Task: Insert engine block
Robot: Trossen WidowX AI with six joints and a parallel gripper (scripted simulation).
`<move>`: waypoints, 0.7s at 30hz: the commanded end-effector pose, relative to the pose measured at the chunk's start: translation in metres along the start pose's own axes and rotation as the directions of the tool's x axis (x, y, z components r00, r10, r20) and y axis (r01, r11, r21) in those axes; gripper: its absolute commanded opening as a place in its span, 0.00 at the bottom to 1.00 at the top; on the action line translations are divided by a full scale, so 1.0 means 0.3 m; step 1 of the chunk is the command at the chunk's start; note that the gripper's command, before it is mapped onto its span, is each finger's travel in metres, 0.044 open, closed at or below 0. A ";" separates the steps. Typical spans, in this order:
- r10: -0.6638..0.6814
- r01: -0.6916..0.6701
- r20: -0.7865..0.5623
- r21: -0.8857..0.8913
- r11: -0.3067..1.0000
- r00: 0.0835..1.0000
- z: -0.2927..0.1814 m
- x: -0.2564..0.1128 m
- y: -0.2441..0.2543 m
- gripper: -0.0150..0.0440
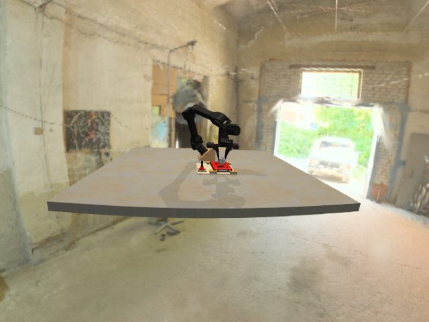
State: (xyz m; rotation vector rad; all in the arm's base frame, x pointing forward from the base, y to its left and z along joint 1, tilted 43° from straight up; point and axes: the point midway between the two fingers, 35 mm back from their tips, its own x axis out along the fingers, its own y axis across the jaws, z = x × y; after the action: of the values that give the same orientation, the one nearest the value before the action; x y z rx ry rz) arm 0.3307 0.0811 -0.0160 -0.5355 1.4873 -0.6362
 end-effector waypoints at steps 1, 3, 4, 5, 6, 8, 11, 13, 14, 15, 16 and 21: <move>0.004 -0.004 0.001 -0.007 1.000 1.000 0.002 -0.001 0.003 0.53; 0.004 -0.004 0.001 -0.007 1.000 1.000 0.002 -0.001 0.003 0.53; 0.004 -0.004 0.001 -0.007 1.000 1.000 0.002 -0.001 0.003 0.53; 0.004 -0.004 0.001 -0.007 1.000 1.000 0.002 -0.001 0.003 0.53; 0.004 -0.004 0.001 -0.007 1.000 1.000 0.002 -0.001 0.003 0.53; 0.004 -0.004 0.001 -0.007 1.000 1.000 0.002 -0.001 0.003 0.53; 0.004 -0.004 0.001 -0.021 1.000 1.000 0.002 -0.001 0.003 0.53; 0.004 -0.004 0.001 -0.051 0.999 1.000 0.003 -0.002 0.005 0.53; 0.004 -0.004 0.001 -0.067 0.998 1.000 0.003 -0.002 0.006 0.53; 0.004 -0.004 0.001 -0.073 0.997 1.000 0.004 -0.002 0.006 0.53; 0.004 -0.004 0.001 -0.073 0.997 1.000 0.004 -0.002 0.006 0.53; 0.004 -0.004 0.001 -0.073 0.997 1.000 0.004 -0.002 0.006 0.53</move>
State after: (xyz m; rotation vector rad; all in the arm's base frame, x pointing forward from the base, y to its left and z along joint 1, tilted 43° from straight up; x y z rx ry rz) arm 0.3315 0.0819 -0.0166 -0.5871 1.5116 -0.5873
